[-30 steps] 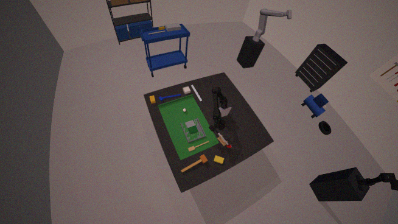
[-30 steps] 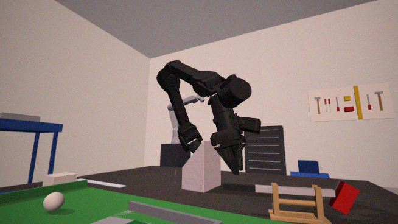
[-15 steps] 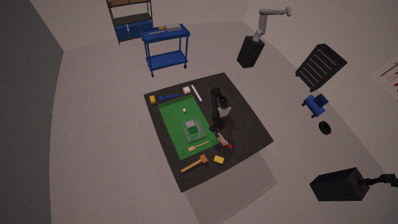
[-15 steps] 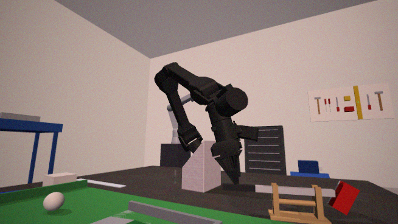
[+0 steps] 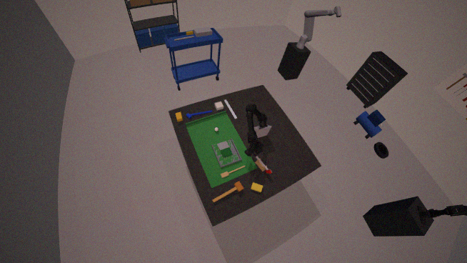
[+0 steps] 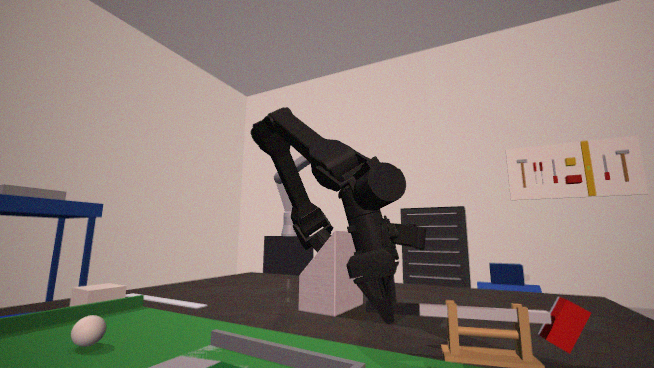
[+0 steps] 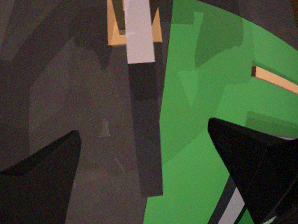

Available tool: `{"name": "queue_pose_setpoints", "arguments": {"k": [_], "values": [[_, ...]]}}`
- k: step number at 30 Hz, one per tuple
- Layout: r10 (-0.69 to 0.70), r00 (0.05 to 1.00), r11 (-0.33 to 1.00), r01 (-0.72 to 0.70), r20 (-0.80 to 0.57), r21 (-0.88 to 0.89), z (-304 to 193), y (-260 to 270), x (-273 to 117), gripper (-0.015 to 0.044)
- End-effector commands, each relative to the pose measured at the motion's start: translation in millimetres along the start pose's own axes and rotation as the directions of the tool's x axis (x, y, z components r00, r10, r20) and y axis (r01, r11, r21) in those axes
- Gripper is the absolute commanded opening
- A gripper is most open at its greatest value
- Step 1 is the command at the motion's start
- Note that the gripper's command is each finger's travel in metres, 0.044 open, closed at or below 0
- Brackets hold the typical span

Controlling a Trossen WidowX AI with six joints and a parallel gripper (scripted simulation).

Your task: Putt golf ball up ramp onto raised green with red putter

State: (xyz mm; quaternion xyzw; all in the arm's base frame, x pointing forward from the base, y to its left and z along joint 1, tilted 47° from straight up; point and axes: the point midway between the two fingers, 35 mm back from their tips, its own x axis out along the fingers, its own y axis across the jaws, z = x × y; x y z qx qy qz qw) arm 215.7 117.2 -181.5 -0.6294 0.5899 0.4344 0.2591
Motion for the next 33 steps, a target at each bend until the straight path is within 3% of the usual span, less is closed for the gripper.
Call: {"name": "queue_pose_setpoints", "arguments": {"k": [1,13,29,33], "values": [[0.0,1.0,1.0,0.0,-0.003,-0.005,-2,0,6,0.044],[0.0,1.0,1.0,0.0,-0.004,-0.005,-7,0,22,0.044],[0.002,1.0,1.0,-0.002,-0.002,0.001,-6,0,18,0.002],[0.002,1.0,1.0,-0.002,-0.002,0.001,-6,0,18,0.0]]}}
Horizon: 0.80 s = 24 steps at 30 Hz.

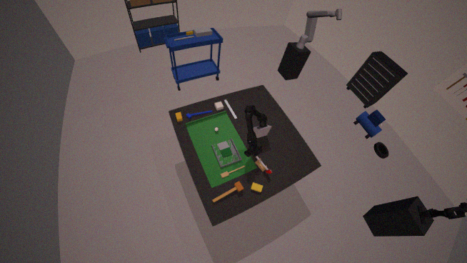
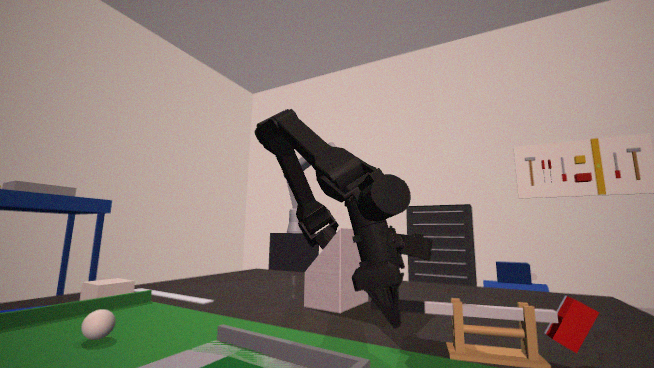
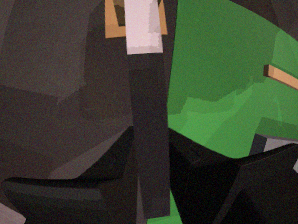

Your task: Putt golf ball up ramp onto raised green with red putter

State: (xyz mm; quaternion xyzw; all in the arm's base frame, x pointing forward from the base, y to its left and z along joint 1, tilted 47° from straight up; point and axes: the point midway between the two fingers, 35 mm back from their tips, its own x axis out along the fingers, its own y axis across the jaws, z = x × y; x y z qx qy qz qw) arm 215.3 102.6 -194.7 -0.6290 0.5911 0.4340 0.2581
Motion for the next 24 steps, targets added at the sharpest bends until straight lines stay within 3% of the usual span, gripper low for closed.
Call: {"name": "queue_pose_setpoints", "arguments": {"k": [1,6,17,24], "values": [[0.0,1.0,1.0,0.0,0.0,0.0,0,0,0,0.0],[-0.001,1.0,1.0,0.001,0.002,0.0,5,-2,-13,0.0],[0.0,1.0,1.0,0.0,0.005,-0.001,27,0,-96,0.0],[-0.014,1.0,0.999,0.014,0.002,0.037,16,-7,-95,0.0]]}}
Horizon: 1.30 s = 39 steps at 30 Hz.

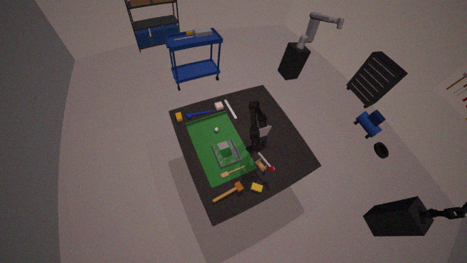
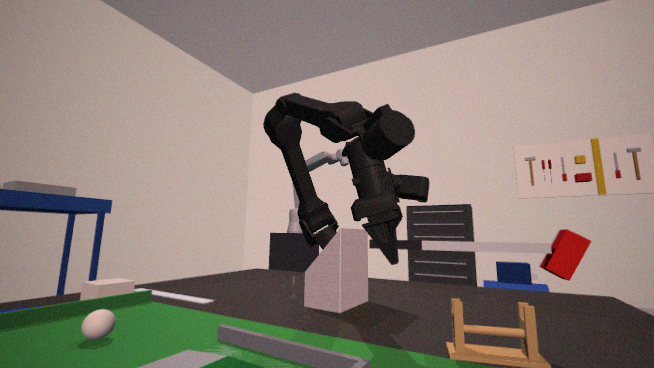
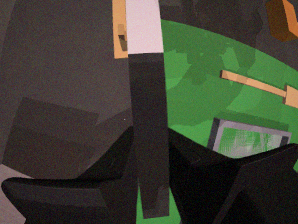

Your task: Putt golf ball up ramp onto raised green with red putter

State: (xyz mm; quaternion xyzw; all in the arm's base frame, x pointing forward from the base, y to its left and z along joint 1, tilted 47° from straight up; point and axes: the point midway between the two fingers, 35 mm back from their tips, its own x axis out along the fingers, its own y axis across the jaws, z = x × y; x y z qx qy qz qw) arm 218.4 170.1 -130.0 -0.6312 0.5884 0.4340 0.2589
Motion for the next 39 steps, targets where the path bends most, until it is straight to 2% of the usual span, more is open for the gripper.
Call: {"name": "queue_pose_setpoints", "arguments": {"k": [1,10,19,29,39], "values": [[-0.012,1.0,0.997,0.012,0.002,0.07,-14,-9,-9,0.0],[-0.049,0.999,0.94,0.048,-0.005,0.337,-76,-34,-41,0.0],[-0.077,0.997,0.809,0.081,-0.032,0.583,-145,-44,-67,0.0],[-0.091,0.993,0.585,0.12,-0.082,0.802,-226,-37,-91,0.0],[-0.08,0.986,0.3,0.165,-0.147,0.939,-305,-9,-110,0.0]]}}
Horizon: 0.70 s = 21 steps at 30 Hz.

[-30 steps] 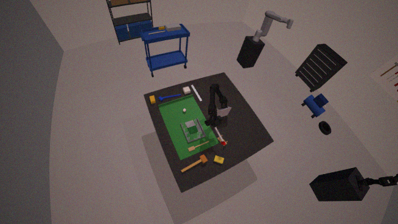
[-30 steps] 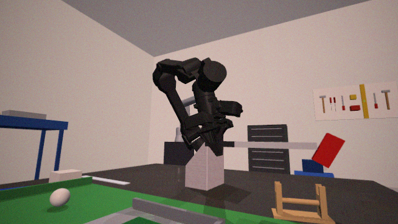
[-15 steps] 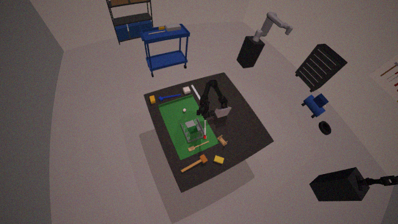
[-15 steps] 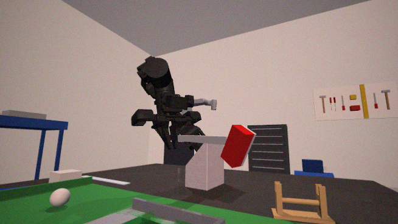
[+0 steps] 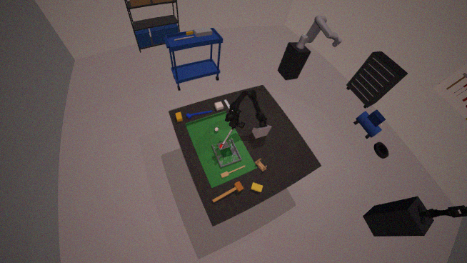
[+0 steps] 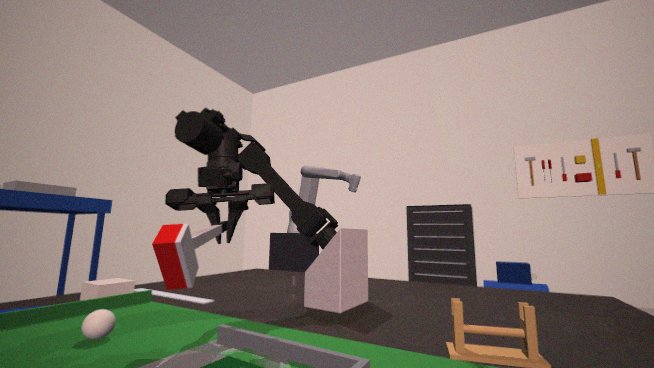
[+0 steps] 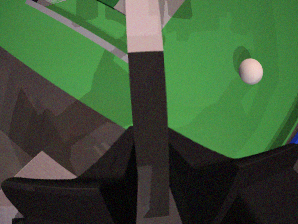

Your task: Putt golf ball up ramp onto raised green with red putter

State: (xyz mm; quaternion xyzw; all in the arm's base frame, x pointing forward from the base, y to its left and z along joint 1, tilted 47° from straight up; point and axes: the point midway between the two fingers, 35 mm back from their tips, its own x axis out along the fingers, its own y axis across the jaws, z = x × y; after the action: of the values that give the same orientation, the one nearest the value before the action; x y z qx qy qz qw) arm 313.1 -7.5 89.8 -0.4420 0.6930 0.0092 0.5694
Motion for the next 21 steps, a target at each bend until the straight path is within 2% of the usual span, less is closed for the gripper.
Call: {"name": "queue_pose_setpoints", "arguments": {"k": [1,8,16,21], "values": [[-0.027,1.0,0.989,0.029,-0.015,0.143,-28,-25,-7,0.0],[-0.064,0.996,0.931,0.081,-0.06,0.355,-78,-58,-15,0.0],[-0.1,0.987,0.808,0.155,-0.127,0.569,-140,-83,-26,0.0],[-0.105,0.984,0.778,0.17,-0.142,0.604,-153,-86,-29,0.0]]}}
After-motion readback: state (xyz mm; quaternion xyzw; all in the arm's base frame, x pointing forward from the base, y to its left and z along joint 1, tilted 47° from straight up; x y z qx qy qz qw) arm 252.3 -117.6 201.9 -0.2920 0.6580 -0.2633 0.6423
